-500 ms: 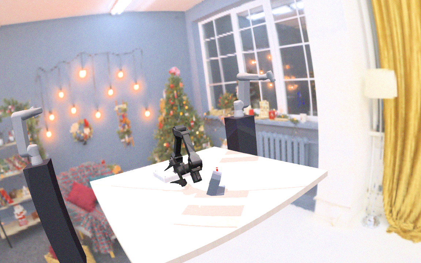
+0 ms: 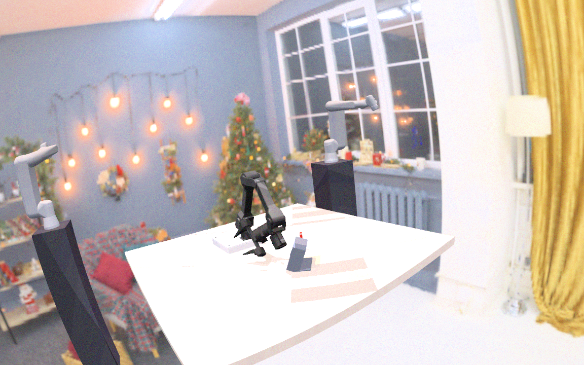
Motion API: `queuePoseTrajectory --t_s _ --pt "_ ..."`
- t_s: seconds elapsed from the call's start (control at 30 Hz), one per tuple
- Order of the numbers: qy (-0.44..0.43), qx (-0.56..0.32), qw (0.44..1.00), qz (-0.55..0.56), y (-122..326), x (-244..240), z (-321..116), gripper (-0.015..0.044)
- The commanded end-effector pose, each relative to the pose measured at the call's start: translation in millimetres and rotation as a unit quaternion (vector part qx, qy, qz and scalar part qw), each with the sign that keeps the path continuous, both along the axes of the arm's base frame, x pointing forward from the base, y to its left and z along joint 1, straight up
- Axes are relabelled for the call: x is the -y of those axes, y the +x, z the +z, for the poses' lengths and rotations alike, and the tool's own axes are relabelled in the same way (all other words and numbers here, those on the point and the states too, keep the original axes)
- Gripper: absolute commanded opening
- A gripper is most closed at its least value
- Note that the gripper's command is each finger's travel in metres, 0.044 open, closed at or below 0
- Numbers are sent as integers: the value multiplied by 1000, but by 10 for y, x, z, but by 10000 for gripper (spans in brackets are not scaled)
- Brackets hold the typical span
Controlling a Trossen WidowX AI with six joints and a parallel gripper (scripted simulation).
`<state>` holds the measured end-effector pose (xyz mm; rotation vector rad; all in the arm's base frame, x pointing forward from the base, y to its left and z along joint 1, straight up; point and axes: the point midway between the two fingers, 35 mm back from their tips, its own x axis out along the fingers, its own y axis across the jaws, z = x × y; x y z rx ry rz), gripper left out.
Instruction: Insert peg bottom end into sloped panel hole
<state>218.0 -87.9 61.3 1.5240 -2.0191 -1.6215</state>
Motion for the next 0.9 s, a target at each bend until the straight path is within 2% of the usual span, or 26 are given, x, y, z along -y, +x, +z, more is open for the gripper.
queuePoseTrajectory --t_s 0.0,0.4,0.87 --pt "-6 73 997 -27 73 -137 -6 440" --pt "-7 238 965 -109 194 -533 -30 440" --pt "15 394 893 -219 304 -1051 -15 440"
